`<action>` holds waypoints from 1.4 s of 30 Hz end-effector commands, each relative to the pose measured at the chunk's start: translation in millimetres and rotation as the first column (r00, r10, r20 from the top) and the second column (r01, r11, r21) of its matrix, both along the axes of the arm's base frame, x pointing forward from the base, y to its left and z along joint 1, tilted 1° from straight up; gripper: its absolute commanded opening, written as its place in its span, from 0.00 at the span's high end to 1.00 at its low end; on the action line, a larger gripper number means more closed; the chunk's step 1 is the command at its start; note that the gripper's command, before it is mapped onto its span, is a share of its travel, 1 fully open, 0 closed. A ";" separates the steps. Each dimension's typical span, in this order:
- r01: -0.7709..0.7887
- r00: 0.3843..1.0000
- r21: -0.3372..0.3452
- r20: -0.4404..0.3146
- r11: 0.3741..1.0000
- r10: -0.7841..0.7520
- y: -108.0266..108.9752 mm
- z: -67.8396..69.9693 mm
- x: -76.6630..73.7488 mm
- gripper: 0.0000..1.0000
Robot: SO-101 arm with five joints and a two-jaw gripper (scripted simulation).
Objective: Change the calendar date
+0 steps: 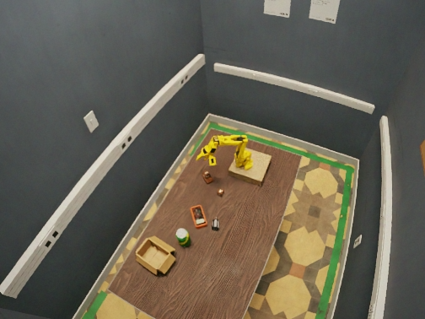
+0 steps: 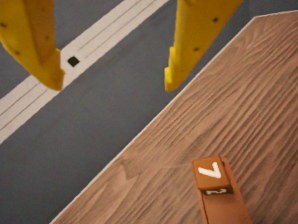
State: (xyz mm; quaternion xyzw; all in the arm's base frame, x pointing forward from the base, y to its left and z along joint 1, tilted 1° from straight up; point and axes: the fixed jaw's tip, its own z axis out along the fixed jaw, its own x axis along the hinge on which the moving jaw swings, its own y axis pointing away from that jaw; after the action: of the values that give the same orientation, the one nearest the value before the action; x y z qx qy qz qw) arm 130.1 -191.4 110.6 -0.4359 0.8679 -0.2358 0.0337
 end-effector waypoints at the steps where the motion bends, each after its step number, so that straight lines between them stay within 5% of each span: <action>1: -0.004 1.000 0.004 -0.008 1.000 0.004 -2.0 -2.4 -0.8 0.65; 8: -0.003 0.999 0.054 -0.042 0.999 0.005 -1.1 -14.7 -1.4 0.65; 15: 0.011 0.989 0.208 -0.147 0.978 0.020 5.4 -52.1 -5.9 0.65; 17: 0.011 0.989 0.208 -0.147 0.978 0.020 5.4 -52.1 -5.9 0.65; 26: 0.048 0.963 0.378 -0.263 0.925 0.057 20.2 -93.0 -16.0 0.65; 42: 0.043 0.960 0.391 -0.271 0.919 0.071 18.5 -97.1 -18.1 0.65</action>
State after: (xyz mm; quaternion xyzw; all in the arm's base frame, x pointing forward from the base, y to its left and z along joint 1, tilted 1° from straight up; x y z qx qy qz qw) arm 111.7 -170.5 14.6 -0.4527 0.8916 0.0093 -0.0019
